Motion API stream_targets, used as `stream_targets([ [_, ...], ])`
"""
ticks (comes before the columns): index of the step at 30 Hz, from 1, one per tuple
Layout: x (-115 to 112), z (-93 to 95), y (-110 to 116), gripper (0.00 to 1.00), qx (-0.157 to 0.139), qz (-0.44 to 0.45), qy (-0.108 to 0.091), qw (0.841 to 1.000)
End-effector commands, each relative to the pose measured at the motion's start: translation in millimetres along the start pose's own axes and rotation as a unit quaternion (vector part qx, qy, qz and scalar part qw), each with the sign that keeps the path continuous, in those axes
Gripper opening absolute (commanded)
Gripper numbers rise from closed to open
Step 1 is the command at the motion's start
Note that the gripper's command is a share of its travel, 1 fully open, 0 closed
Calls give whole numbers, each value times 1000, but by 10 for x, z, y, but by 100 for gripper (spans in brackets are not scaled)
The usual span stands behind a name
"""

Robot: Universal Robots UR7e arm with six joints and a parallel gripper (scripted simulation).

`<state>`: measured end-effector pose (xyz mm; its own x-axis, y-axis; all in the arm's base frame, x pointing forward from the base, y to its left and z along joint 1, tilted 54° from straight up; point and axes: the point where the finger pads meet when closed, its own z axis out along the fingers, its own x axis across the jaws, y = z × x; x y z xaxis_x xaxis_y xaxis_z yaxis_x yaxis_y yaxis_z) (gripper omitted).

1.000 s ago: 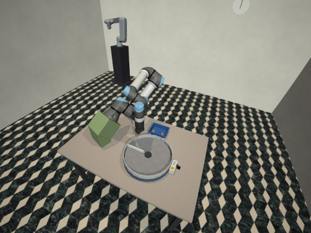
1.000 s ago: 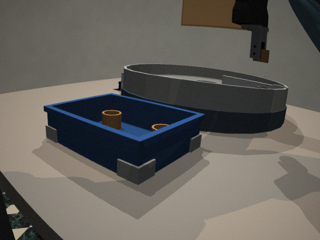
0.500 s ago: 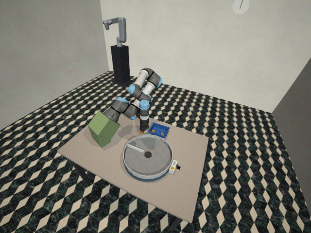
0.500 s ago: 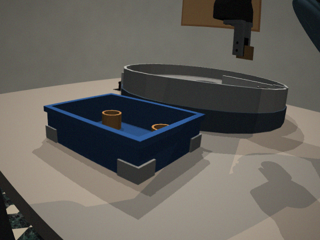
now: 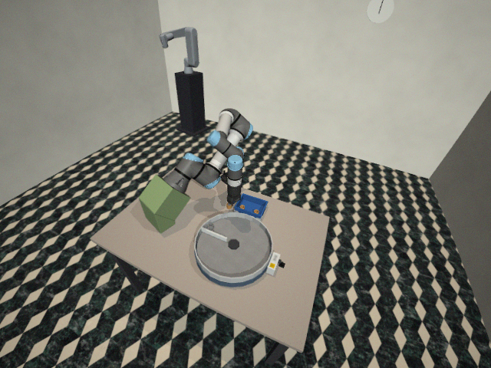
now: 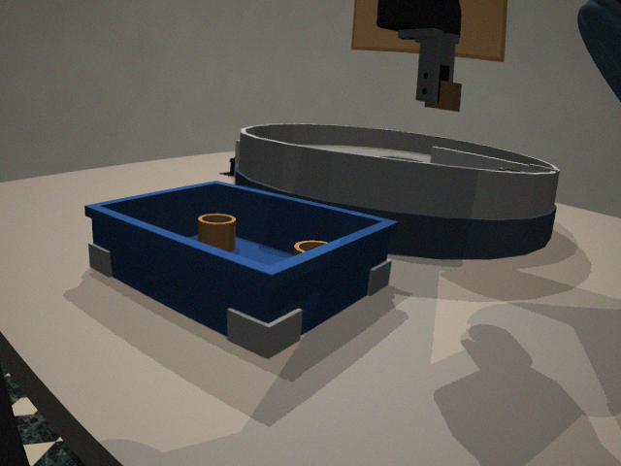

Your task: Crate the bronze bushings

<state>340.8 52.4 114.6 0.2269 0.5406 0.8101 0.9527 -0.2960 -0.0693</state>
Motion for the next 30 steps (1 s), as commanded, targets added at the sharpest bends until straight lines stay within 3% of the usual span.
stream_targets([
  [1,323,-14,35,0,-1,-1,-1,1000],
  [11,323,-14,35,0,-1,-1,-1,1000],
  [16,871,-12,87,0,-1,-2,-1,1000],
  [28,871,-12,87,0,-1,-2,-1,1000],
  [30,1085,-12,106,0,-1,-2,-1,1000],
])
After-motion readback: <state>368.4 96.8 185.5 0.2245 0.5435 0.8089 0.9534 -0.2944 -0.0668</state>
